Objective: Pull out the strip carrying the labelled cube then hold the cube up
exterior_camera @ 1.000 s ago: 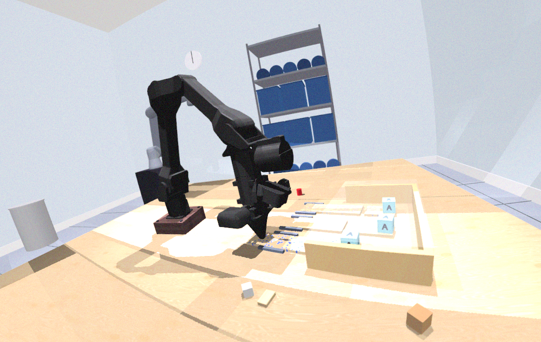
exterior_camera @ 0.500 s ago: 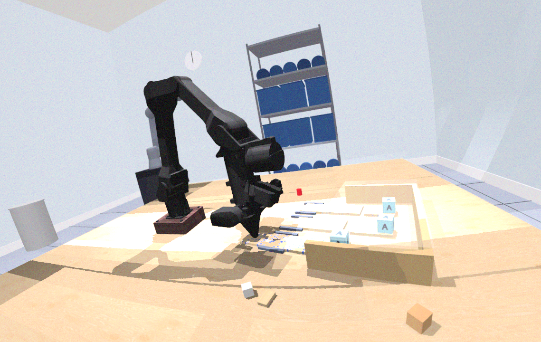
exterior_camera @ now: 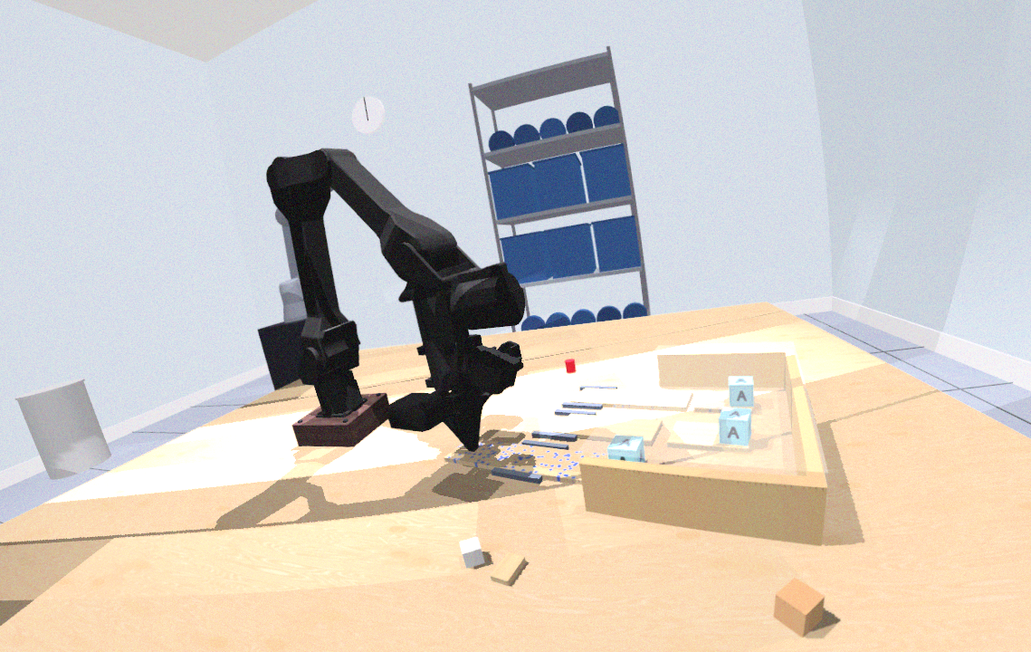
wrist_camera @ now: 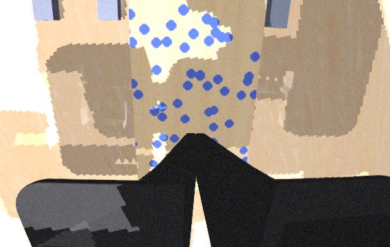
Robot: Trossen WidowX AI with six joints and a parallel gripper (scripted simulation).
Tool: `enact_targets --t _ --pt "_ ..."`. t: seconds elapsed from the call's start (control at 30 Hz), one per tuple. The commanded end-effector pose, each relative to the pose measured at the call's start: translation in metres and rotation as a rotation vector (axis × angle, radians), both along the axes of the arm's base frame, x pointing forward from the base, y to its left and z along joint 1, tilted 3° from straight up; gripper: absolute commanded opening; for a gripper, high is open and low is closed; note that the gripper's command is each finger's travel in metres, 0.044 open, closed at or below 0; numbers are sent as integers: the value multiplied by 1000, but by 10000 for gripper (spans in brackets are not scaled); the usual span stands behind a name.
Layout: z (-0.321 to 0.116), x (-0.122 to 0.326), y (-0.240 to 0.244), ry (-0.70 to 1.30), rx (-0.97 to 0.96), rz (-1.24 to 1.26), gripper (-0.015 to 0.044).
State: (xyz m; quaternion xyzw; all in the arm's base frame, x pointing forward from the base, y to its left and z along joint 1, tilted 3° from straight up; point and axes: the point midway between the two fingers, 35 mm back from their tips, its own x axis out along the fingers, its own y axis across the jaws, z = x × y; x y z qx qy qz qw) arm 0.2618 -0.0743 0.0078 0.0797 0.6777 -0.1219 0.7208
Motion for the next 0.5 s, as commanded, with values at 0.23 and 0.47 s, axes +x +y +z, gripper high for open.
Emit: enact_targets --t 0.23,0.47 --pt "-6 -25 7 27 10 -5 0" --pt "-7 -34 10 28 11 -5 0"
